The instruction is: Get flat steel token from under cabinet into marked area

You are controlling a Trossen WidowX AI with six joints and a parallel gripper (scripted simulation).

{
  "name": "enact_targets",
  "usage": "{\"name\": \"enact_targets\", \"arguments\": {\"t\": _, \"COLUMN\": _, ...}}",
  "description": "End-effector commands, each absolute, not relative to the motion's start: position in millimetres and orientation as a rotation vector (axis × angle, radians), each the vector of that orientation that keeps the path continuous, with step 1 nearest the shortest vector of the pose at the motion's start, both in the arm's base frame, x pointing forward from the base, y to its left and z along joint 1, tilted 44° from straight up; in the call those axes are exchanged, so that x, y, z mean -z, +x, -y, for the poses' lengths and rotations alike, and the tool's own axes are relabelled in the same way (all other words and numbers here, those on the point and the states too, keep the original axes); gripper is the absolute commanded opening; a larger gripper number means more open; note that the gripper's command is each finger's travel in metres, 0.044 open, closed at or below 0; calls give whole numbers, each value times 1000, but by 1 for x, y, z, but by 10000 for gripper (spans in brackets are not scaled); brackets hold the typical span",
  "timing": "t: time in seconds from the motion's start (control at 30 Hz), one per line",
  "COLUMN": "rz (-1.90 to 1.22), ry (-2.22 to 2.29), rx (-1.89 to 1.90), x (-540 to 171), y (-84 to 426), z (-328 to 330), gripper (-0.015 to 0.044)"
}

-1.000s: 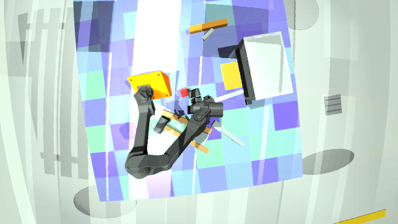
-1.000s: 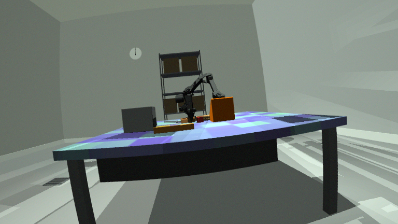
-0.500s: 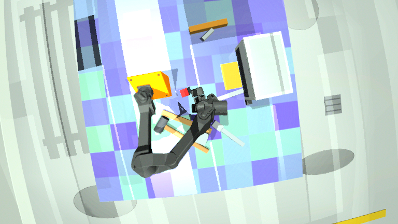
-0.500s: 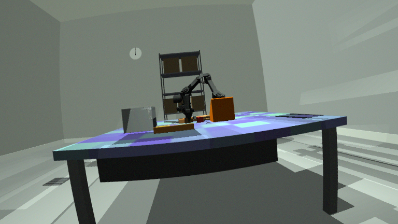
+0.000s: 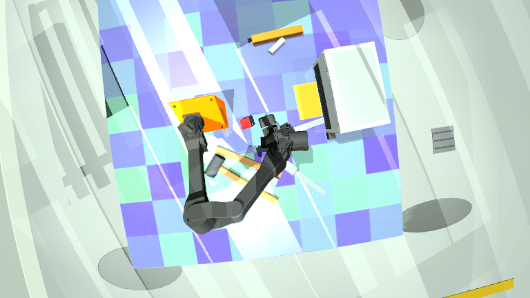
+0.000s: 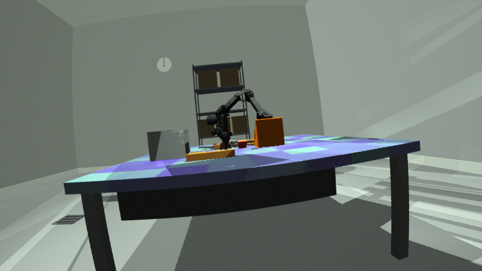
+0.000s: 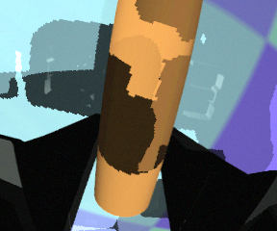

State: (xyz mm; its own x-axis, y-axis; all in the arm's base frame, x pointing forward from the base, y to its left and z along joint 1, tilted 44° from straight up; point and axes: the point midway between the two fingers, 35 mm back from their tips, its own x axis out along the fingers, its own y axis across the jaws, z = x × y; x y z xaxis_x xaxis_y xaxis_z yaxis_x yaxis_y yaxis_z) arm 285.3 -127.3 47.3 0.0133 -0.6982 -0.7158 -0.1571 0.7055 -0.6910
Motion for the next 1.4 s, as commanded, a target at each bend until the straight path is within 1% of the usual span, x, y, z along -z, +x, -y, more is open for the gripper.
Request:
{"name": "enact_targets", "arguments": {"t": 0.0, "rz": -1524, "ry": -727, "rx": 490, "x": -48, "y": 291, "z": 127, "gripper": 0}}
{"name": "enact_targets", "arguments": {"t": 1.37, "rz": -1522, "ry": -726, "rx": 490, "x": -43, "y": 337, "z": 121, "gripper": 0}}
